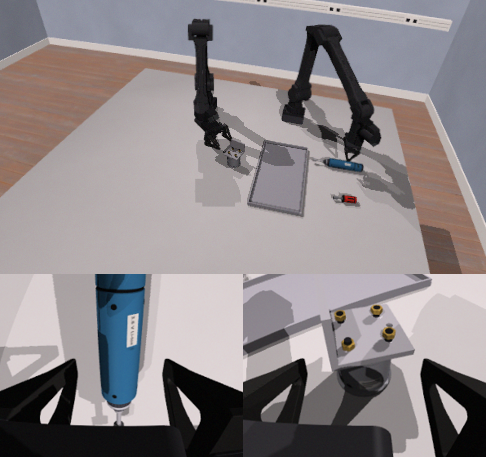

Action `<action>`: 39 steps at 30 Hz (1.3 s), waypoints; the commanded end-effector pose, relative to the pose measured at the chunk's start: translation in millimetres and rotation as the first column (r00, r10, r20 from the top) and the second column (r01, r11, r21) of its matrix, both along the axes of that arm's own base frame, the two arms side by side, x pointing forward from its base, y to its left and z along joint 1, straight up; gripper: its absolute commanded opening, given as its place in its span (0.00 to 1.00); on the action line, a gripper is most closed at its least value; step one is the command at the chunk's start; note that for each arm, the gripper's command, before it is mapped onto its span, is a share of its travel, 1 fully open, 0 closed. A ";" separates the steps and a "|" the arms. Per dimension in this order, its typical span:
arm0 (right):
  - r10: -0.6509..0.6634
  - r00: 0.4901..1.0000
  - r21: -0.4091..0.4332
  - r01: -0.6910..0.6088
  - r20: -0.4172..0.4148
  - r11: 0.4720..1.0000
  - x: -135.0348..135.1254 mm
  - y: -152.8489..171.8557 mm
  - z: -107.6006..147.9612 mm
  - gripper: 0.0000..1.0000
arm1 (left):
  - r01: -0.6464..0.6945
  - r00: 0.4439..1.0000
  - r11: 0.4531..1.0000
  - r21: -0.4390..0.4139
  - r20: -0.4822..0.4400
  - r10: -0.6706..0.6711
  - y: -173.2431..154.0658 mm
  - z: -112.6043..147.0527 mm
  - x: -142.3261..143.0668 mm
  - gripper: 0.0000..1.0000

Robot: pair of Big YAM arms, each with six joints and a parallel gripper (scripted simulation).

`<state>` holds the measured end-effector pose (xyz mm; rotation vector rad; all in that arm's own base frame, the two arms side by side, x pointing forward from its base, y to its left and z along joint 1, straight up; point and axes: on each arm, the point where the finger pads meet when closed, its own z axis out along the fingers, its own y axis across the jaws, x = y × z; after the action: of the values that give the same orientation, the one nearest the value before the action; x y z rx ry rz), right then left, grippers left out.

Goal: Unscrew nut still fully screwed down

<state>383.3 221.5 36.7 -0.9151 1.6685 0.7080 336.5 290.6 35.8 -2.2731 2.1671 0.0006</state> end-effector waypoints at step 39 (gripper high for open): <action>0.004 1.000 0.007 -0.004 0.028 1.000 3.5 2.1 -38.7 0.86 | -0.005 1.000 1.000 0.020 0.025 0.005 7.2 9.9 9.7 0.65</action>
<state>382.7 221.4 -6.9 -0.9152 1.6661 0.7073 336.5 290.6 35.8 -2.2731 2.1671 0.0006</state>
